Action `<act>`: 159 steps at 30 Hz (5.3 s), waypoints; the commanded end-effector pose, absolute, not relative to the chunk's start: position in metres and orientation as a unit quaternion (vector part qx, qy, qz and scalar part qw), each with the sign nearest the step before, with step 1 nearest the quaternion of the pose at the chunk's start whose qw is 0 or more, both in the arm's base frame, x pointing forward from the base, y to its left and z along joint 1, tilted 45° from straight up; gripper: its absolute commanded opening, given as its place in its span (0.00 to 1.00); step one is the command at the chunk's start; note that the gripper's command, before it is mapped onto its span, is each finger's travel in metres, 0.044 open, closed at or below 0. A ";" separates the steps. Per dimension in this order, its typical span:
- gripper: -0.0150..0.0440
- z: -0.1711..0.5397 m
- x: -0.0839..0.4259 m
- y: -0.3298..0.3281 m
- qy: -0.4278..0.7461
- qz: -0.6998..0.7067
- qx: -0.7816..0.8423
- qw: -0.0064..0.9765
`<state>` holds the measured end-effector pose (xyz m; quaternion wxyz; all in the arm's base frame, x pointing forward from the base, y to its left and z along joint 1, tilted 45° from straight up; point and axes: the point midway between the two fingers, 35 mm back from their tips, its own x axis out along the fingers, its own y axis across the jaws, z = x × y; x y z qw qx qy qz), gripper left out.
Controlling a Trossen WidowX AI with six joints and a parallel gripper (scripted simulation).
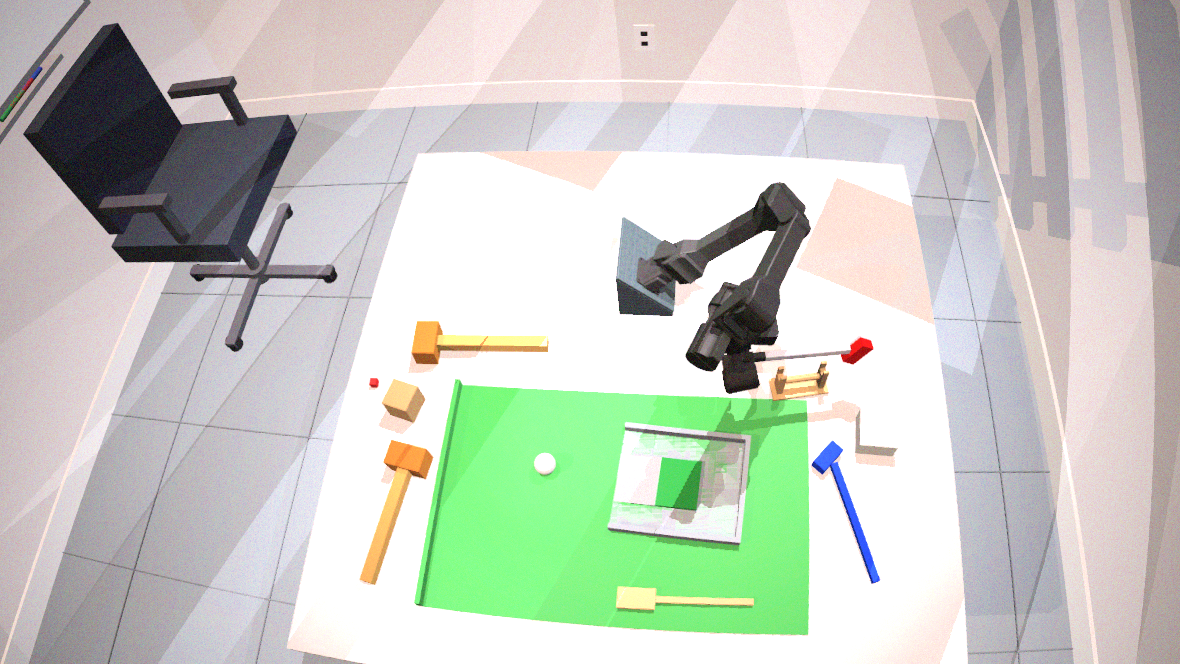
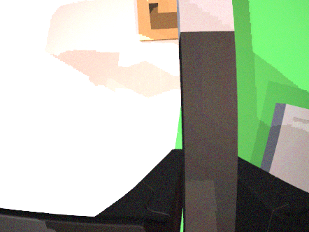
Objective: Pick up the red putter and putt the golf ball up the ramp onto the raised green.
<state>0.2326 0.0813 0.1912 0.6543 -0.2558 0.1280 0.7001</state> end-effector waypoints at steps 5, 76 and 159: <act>0.25 0.173 0.251 0.057 0.197 0.677 -0.218 0.675; 0.25 -0.103 0.211 -0.196 0.668 0.256 0.270 0.645; 0.25 -0.010 0.215 -0.137 0.668 0.258 0.272 0.643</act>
